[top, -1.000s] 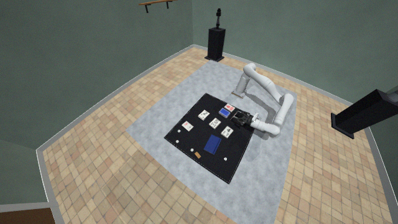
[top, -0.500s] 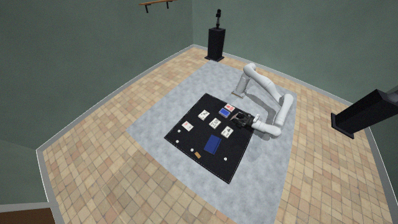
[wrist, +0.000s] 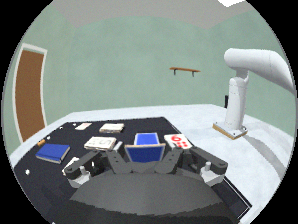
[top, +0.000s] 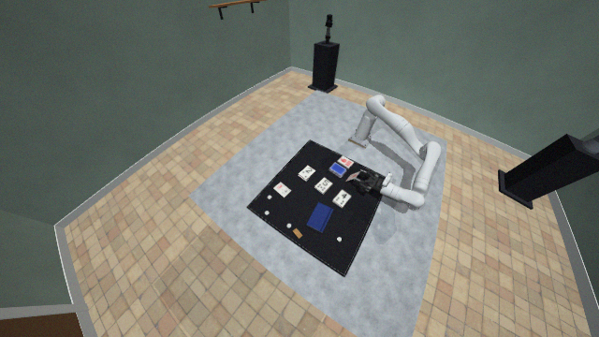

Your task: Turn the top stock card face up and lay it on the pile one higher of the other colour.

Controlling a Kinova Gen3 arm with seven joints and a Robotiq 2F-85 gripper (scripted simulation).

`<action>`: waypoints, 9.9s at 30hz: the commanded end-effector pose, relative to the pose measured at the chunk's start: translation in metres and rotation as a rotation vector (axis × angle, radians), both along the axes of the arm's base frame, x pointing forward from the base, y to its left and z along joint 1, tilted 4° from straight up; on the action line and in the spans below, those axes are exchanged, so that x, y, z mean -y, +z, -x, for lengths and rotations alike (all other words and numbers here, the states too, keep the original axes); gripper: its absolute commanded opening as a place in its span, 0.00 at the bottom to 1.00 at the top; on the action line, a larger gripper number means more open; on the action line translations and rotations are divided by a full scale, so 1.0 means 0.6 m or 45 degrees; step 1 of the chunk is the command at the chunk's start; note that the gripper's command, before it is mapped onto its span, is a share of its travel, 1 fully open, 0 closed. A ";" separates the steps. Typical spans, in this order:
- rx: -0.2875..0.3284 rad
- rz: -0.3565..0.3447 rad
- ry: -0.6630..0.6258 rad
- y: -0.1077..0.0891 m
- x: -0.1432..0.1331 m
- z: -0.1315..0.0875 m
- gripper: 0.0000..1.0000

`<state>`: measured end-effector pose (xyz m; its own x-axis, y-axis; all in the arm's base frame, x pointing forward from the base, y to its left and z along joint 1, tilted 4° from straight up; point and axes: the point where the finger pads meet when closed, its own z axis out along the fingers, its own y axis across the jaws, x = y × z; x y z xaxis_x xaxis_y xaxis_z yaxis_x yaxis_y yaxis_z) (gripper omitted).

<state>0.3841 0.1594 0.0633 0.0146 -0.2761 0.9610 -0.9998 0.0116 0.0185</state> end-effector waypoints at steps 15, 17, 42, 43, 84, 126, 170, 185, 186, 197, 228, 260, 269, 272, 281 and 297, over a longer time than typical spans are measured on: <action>-0.001 -0.001 0.001 -0.008 -0.013 -0.001 0.71; -0.001 -0.001 0.001 -0.009 -0.014 -0.001 0.71; -0.001 -0.002 0.001 -0.011 -0.017 -0.001 0.71; -0.001 -0.003 0.001 -0.011 -0.017 -0.001 0.71; 0.005 -0.437 -0.006 -0.011 -0.024 -0.001 0.71; 0.016 -1.447 -0.023 -0.025 -0.028 -0.001 0.71; 0.024 -2.061 -0.033 -0.045 -0.025 -0.001 0.71; 0.025 -2.152 -0.035 -0.048 -0.025 -0.001 0.71; 0.025 -2.156 -0.035 -0.048 -0.025 -0.001 0.71; 0.026 -2.176 -0.035 -0.049 -0.025 -0.001 0.71; 0.026 -2.177 -0.035 -0.049 -0.025 -0.001 0.71; 0.022 -1.904 -0.031 -0.077 -0.042 0.000 0.71; 0.021 -1.790 -0.029 -0.090 -0.047 0.000 0.71; 0.020 -1.771 -0.029 -0.092 -0.048 0.000 0.71; 0.020 -1.719 -0.028 -0.097 -0.050 0.000 0.71; 0.020 -1.708 -0.027 -0.099 -0.050 0.000 0.71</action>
